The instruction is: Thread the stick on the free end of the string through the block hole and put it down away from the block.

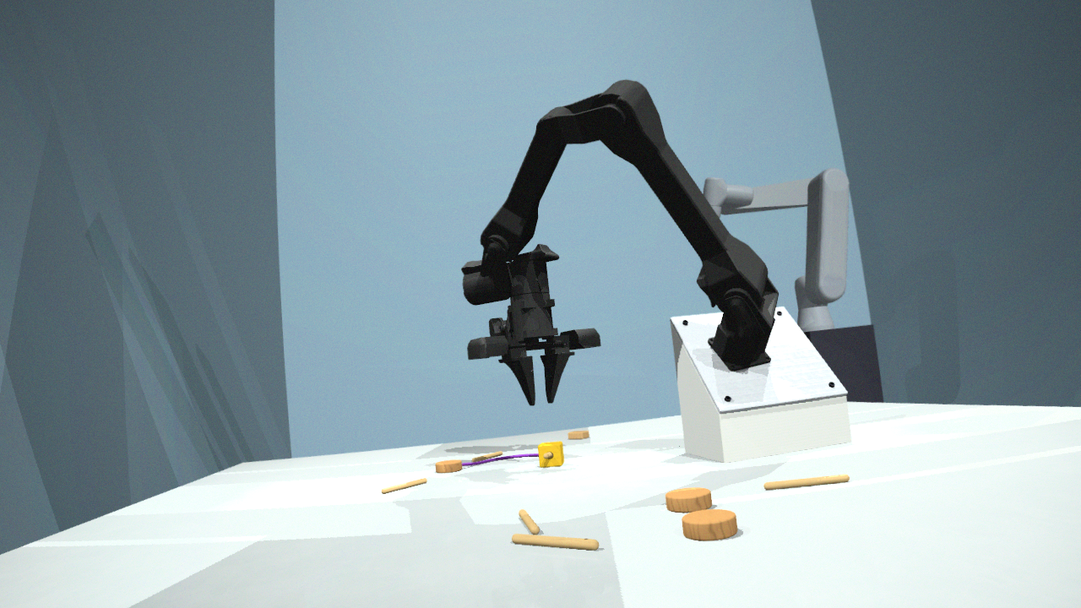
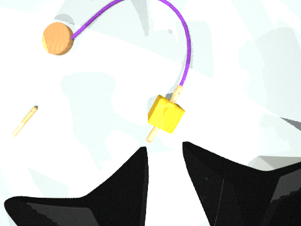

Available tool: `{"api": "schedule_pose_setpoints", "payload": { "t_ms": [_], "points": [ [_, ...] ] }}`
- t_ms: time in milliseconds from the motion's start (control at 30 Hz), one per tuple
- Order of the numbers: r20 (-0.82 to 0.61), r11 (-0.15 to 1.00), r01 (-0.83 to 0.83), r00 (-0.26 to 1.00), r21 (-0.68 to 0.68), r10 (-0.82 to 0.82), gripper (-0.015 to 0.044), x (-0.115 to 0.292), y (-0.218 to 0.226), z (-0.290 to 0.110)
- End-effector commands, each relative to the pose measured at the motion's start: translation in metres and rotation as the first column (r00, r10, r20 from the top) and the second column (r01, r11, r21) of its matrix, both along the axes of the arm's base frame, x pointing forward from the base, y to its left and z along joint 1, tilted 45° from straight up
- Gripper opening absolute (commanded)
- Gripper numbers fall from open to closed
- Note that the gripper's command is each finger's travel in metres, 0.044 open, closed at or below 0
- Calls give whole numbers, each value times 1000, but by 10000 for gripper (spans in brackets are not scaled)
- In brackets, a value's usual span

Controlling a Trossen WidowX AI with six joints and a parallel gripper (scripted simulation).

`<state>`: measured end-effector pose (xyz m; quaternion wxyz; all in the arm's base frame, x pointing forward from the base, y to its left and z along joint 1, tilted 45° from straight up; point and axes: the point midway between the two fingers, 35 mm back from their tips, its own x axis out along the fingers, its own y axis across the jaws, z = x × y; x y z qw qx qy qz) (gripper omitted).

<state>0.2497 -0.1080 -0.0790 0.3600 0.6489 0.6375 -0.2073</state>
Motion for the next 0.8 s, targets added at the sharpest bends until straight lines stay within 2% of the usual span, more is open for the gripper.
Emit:
{"api": "schedule_pose_setpoints", "payload": {
  "t_ms": [0, 767],
  "points": [
    [-425, 889, 458, 800, -22, -423, 124, 3, 12, 13],
    [-425, 889, 458, 800, -23, -424, 124, 6, 19, 4]
  ]
}}
